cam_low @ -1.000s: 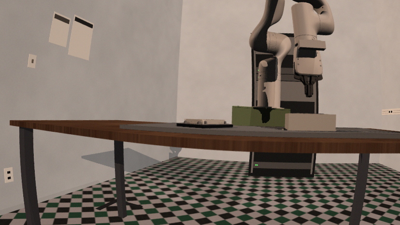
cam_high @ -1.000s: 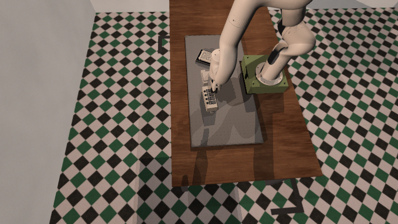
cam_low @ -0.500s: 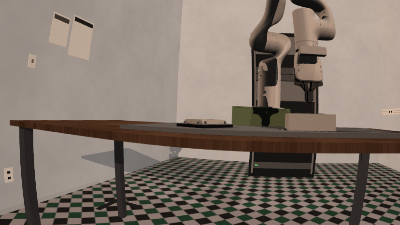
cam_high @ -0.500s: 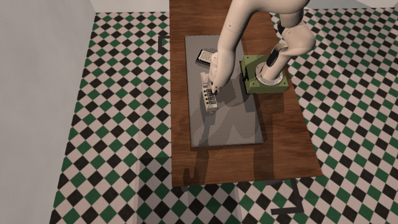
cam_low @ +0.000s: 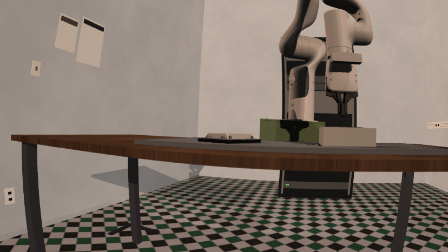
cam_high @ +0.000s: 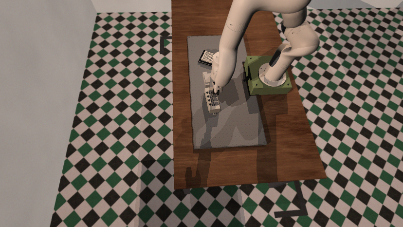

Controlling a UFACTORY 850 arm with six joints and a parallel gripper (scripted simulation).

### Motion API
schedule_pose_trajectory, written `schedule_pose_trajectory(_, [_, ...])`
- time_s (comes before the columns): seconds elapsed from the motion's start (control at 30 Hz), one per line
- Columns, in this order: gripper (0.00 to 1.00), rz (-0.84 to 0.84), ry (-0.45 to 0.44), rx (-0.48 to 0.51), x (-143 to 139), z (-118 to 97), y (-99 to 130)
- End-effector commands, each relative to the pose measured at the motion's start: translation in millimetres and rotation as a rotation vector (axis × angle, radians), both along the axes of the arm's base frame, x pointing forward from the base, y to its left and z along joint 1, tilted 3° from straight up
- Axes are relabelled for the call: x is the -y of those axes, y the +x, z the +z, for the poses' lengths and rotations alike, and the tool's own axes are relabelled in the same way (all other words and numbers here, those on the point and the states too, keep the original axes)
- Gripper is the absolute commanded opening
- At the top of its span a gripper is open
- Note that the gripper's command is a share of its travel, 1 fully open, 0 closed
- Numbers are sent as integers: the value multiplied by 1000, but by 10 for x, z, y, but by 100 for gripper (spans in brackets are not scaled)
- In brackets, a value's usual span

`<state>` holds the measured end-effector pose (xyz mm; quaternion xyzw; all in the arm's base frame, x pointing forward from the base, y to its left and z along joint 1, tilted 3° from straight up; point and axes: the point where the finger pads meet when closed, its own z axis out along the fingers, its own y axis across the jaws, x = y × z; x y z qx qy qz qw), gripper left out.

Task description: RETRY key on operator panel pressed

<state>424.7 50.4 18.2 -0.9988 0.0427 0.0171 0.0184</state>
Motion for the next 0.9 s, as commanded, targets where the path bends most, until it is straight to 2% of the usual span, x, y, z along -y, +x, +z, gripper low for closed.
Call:
schedule_pose_trajectory(0.0, [0,0,1,2,76,1,2])
schedule_pose_trajectory(0.27, [0,0,1,2,201,-3,-9])
schedule_pose_trajectory(0.87, [0,0,1,2,201,-3,-9])
